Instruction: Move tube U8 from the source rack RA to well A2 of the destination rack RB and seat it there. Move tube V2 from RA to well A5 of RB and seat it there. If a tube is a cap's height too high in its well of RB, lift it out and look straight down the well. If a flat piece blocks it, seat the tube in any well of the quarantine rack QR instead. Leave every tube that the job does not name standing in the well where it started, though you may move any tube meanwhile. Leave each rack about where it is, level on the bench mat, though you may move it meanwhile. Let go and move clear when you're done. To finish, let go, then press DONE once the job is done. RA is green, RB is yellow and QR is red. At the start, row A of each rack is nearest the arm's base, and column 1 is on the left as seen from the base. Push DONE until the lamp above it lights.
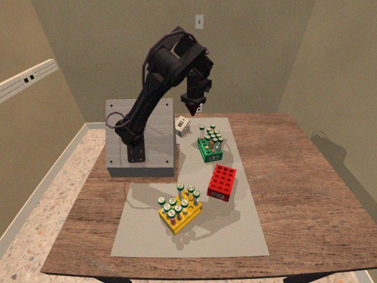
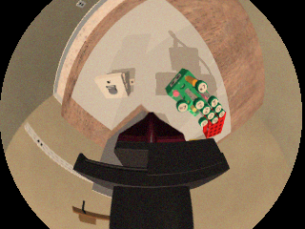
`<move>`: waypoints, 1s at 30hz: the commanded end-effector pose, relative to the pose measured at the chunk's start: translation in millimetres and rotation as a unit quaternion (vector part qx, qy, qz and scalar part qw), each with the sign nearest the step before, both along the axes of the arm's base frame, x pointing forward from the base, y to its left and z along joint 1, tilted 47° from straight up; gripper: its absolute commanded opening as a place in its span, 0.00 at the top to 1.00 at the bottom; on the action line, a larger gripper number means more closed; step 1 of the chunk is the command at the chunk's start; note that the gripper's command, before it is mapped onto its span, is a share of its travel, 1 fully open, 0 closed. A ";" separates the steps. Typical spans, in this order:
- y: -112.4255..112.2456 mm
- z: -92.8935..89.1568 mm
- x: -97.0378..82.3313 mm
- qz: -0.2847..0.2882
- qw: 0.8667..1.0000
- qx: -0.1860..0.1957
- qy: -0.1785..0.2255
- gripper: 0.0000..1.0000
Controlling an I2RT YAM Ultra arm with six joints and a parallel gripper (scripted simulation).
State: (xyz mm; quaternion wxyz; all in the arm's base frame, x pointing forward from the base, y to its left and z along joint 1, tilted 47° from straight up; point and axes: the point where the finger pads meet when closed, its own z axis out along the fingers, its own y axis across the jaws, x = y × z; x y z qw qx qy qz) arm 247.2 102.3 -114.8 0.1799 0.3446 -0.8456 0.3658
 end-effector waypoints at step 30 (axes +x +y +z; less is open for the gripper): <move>43.1 -22.5 -17.9 0.000 1.000 0.021 -0.019 1.00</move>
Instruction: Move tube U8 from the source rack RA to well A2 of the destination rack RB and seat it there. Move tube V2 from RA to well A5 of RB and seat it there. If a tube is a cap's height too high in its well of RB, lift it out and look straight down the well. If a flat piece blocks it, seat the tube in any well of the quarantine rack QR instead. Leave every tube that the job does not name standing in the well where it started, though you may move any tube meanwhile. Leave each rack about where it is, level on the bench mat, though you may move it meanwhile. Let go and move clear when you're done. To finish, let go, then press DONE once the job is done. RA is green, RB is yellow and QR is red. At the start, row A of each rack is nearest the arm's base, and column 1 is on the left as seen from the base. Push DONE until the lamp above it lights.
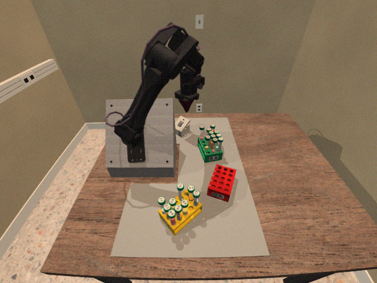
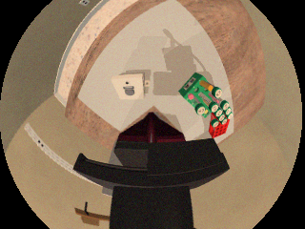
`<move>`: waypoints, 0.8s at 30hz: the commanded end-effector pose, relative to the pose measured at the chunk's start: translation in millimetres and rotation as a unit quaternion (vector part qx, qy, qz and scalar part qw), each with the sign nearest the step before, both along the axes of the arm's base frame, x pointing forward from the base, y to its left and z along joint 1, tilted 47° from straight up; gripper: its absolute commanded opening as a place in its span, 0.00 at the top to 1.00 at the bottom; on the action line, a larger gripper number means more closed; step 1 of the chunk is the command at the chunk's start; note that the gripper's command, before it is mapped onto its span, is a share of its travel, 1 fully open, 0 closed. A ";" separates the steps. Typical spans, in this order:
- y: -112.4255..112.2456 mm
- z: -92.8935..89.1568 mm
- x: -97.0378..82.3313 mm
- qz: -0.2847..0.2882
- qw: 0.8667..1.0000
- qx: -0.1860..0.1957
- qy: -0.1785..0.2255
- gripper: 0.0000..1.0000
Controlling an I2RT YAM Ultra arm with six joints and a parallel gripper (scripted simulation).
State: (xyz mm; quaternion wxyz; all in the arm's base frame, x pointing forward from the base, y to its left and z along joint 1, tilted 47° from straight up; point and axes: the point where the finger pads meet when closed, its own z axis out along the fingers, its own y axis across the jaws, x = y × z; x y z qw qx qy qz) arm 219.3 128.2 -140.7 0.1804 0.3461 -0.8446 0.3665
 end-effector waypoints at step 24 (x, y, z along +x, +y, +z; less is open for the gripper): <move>24.6 -14.3 -9.4 0.000 1.000 0.017 -0.013 1.00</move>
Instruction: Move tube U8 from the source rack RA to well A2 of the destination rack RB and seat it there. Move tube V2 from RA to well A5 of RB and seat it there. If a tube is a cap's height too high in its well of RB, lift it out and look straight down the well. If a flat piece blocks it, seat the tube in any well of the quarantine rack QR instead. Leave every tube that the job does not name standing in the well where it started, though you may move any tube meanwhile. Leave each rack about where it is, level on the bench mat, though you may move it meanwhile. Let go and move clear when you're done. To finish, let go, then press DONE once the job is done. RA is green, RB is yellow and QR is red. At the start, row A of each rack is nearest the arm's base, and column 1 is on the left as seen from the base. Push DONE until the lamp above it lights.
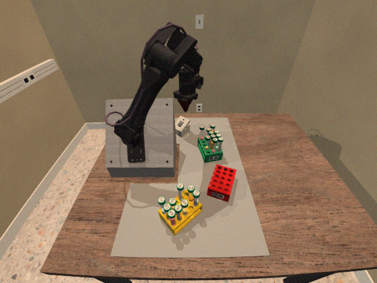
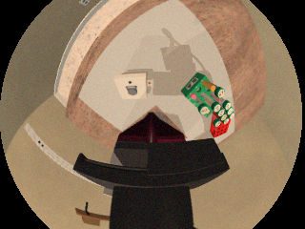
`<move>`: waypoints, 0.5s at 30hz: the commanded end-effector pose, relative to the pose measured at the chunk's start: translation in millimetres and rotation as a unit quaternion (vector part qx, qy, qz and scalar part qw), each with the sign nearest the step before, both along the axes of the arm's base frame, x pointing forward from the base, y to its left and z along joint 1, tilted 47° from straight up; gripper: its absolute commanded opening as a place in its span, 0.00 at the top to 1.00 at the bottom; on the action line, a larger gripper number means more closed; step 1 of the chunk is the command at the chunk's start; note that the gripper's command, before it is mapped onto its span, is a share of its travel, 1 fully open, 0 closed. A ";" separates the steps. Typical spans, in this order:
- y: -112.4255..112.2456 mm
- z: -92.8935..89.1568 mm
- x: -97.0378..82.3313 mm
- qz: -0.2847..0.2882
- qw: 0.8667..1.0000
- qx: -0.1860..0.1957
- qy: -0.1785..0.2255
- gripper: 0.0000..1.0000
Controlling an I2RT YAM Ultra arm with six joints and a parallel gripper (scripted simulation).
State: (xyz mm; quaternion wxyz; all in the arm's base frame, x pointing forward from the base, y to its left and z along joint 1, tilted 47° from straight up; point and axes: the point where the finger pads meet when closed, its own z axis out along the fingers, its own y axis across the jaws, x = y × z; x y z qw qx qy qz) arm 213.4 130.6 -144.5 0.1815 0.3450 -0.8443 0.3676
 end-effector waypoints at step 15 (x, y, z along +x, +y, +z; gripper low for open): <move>41.1 -19.6 -23.5 -0.006 1.000 0.025 -0.017 1.00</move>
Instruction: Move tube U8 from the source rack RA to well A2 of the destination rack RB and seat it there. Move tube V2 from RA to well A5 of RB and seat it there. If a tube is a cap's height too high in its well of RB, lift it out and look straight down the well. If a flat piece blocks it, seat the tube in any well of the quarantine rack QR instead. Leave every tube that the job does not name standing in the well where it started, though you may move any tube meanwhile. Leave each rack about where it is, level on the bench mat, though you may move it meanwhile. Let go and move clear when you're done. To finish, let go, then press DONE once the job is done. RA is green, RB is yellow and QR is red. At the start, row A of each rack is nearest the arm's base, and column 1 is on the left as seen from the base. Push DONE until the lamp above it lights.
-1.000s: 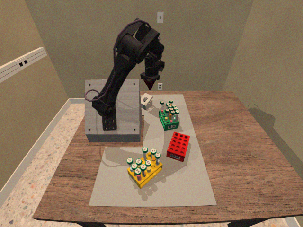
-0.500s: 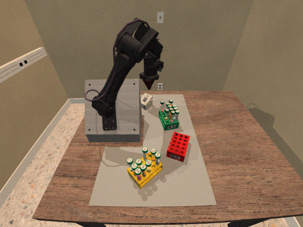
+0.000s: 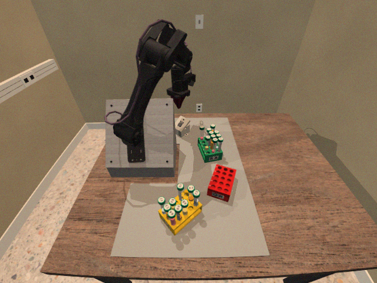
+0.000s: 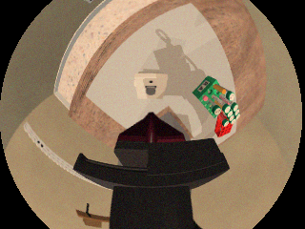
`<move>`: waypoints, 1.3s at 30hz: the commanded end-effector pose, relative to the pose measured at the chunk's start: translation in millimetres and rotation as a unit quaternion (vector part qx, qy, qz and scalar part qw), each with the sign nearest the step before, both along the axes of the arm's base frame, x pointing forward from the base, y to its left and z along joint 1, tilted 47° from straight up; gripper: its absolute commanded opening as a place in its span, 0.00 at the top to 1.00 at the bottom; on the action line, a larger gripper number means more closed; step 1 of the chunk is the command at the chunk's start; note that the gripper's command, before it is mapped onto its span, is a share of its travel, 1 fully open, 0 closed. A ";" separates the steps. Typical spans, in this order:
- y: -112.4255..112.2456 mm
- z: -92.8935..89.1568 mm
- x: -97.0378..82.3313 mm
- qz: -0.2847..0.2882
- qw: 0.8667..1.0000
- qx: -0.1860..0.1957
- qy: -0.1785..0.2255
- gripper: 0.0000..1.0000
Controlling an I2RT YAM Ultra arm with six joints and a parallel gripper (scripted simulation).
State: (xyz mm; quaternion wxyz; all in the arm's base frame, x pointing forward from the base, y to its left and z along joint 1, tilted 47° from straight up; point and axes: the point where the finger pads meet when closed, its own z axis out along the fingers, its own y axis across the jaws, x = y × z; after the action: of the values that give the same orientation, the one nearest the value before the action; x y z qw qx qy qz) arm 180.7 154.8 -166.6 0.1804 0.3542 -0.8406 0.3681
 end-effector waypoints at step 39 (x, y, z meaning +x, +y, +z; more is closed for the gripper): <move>5.3 6.6 -2.6 -0.007 1.000 0.017 -0.017 1.00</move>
State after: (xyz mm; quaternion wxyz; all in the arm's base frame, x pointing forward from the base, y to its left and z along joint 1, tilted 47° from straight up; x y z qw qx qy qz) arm 180.8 155.8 -162.9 0.1747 0.3434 -0.8487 0.3624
